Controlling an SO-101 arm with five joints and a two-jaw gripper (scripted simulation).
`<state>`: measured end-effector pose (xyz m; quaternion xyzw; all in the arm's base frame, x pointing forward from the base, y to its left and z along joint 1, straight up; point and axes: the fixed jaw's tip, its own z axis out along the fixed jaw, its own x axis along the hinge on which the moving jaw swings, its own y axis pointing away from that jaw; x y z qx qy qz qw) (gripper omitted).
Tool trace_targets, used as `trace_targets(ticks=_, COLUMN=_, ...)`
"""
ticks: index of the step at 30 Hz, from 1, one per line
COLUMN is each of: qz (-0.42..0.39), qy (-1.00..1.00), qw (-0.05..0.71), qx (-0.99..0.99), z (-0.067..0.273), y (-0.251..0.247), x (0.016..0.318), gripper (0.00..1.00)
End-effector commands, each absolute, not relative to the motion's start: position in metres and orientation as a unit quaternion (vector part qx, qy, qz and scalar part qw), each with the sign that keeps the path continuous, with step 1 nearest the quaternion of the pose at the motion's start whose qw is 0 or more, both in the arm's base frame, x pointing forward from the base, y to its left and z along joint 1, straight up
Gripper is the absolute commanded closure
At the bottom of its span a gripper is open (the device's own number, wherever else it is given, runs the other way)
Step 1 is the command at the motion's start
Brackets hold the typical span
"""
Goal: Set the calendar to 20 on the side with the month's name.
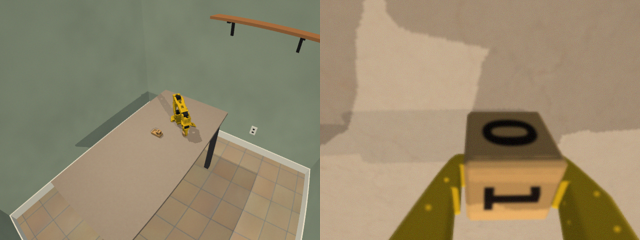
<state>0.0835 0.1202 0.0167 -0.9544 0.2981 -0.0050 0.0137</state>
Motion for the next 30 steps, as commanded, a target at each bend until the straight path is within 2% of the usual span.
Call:
trace_targets(ticks=1, qz=-0.007, qy=0.299, qw=0.022, qx=-0.954, z=0.0176, y=0.1214, x=0.0864, gripper=1.00)
trace_targets(ticks=7, qz=-0.007, qy=0.299, qw=0.022, qx=-0.954, z=0.0176, y=0.1214, x=0.0864, gripper=0.99)
trace_targets(ticks=16, qz=-0.007, qy=0.299, qw=0.022, qx=-0.954, z=0.0176, y=0.1214, x=0.0864, gripper=0.84)
trace_targets(ticks=30, qz=-0.007, qy=0.299, qw=0.022, qx=-0.954, z=0.0176, y=0.1214, x=0.0864, gripper=0.80)
